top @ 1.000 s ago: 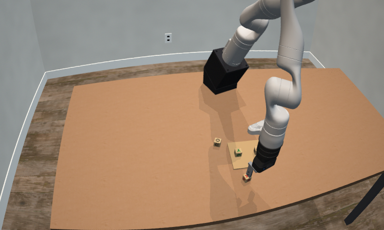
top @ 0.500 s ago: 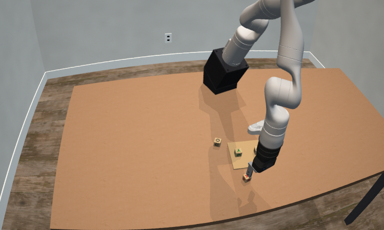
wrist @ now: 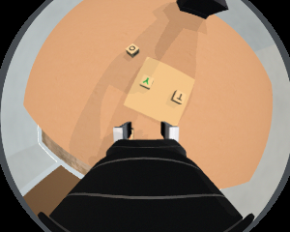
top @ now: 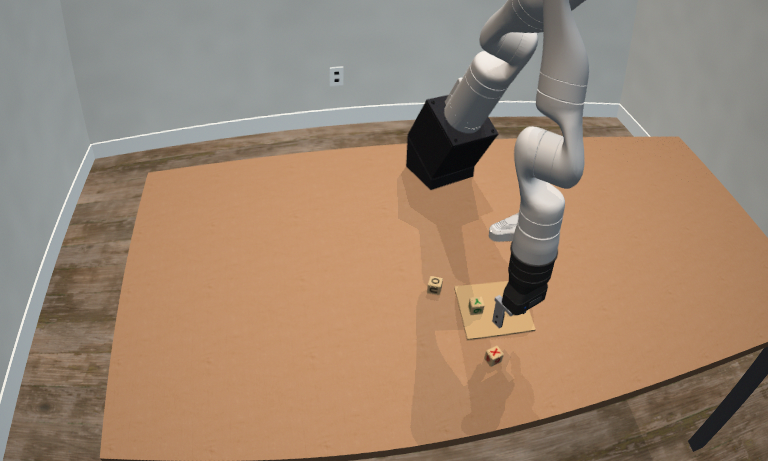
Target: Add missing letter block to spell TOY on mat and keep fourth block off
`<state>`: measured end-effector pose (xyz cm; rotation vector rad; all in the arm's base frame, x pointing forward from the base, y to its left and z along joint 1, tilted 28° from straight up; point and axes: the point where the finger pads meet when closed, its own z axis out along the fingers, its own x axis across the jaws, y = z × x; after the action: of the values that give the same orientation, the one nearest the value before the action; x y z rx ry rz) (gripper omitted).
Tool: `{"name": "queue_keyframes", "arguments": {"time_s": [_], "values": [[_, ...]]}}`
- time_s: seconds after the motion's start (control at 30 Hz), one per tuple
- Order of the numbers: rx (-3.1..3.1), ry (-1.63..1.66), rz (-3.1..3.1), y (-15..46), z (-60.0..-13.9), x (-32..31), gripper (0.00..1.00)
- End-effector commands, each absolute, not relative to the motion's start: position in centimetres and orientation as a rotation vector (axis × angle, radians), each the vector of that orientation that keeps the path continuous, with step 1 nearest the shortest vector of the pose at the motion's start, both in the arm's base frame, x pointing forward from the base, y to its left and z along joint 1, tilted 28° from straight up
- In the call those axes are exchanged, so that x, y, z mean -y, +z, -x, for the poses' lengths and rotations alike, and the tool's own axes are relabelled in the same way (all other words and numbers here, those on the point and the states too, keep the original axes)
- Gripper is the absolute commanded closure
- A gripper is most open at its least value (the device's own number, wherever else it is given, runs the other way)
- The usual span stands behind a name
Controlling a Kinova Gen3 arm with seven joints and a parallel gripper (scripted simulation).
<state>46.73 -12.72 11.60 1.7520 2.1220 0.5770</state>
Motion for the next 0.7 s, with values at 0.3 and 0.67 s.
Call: {"name": "queue_keyframes", "arguments": {"time_s": [0.3,0.67], "values": [[-2.094,0.531,-1.812,9.9,-41.0,13.8,0.0],[-2.094,0.531,-1.812,9.9,-41.0,13.8,0.0]]}}
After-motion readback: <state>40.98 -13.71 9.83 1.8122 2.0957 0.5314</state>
